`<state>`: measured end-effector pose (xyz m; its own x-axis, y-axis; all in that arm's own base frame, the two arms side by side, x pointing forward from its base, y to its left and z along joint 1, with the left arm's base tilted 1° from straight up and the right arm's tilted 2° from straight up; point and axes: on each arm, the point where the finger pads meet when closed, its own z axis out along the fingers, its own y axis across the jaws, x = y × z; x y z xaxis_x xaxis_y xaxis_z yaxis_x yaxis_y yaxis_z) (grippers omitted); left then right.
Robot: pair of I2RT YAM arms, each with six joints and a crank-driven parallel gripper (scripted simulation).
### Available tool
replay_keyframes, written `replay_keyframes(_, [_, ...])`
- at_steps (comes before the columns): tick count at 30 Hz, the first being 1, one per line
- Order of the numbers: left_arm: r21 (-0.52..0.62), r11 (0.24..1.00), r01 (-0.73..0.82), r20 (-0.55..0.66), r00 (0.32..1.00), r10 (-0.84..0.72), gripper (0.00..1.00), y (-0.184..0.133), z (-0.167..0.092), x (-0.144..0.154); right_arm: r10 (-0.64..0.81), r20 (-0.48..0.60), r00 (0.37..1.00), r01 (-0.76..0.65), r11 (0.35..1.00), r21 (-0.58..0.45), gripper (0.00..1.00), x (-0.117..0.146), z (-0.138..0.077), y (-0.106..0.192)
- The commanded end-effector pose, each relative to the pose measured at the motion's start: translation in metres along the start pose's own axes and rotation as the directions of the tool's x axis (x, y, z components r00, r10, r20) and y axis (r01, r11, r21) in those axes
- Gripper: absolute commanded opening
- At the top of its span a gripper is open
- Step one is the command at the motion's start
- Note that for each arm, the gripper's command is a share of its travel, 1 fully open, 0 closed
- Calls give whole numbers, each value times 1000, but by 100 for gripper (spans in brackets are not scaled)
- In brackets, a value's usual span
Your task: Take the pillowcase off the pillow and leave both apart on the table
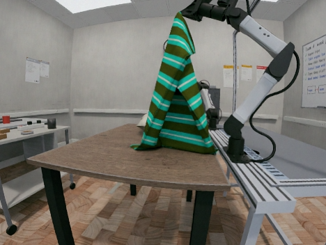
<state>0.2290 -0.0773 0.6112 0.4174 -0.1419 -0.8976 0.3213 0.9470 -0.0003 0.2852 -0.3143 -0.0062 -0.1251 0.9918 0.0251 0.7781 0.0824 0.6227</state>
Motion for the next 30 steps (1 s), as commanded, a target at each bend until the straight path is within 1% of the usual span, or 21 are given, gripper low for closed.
replay_keyframes(1, [2, 1000, -4, 1, 1000, 4, 1, -1, 4, 3, -43, 38, 998, 43, 999, -9, 2, -16, 5, 2])
replay_keyframes(30, [2, 1000, -4, 1, 1000, 4, 1, -1, 4, 3, -44, 39, 998, 44, 999, -10, 4, -17, 5, 3])
